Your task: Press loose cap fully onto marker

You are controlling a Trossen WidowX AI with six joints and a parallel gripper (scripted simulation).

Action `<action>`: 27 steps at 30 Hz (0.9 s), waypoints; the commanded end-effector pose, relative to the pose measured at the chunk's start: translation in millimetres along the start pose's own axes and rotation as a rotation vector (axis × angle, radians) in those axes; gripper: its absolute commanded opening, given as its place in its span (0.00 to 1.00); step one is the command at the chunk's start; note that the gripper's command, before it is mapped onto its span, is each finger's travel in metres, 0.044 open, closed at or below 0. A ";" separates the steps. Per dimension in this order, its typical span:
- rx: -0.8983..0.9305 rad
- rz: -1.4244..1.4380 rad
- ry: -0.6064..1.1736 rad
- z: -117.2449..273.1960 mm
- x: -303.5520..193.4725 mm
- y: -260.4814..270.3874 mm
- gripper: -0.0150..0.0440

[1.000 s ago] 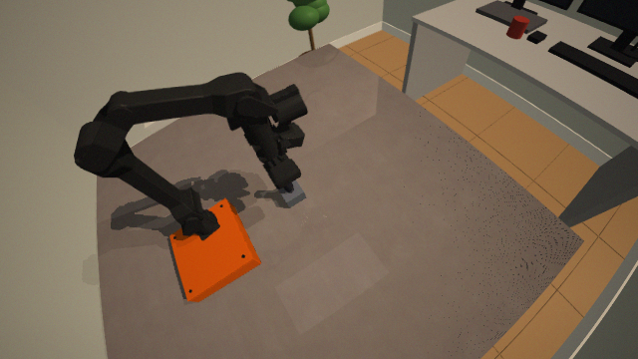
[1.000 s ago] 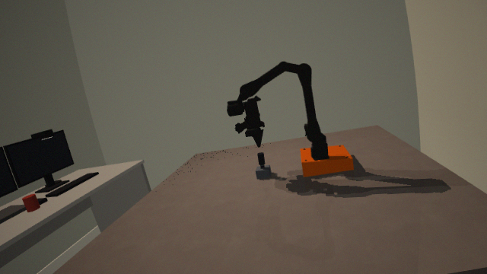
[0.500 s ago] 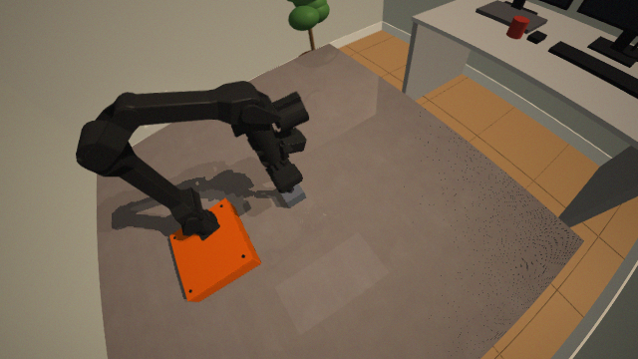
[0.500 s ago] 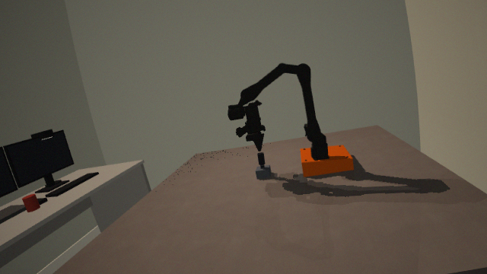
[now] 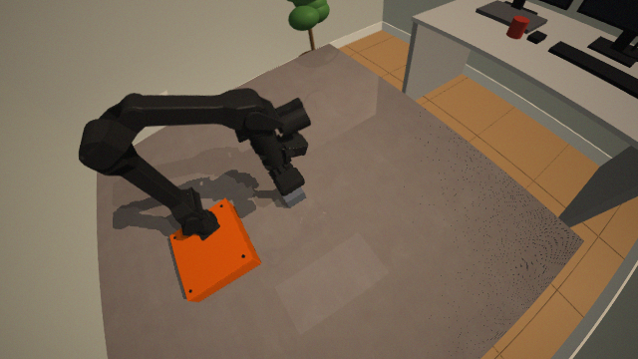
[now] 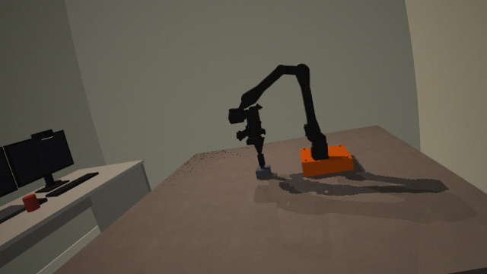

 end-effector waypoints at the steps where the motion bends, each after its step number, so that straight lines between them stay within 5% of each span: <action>1: 0.000 0.000 -0.003 0.9 0.2 0.0 0.25; 5: 0.000 0.000 -0.003 9.0 1.6 0.2 0.25; 12: 0.000 0.000 -0.001 88.2 1.0 0.3 0.25; 16: 0.000 0.000 -0.001 90.3 0.7 0.2 0.25; 27: 0.000 0.000 -0.001 90.3 0.7 0.2 0.74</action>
Point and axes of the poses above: the point midway between the two fingers, 35 mm back from their tips, its own z axis back along the fingers, its own y axis across the jaws, x = y × z, the point moved 4 cm from there along z, back along the fingers, and after that the axes turned 13 degrees about -z, right-handed, at the moved point
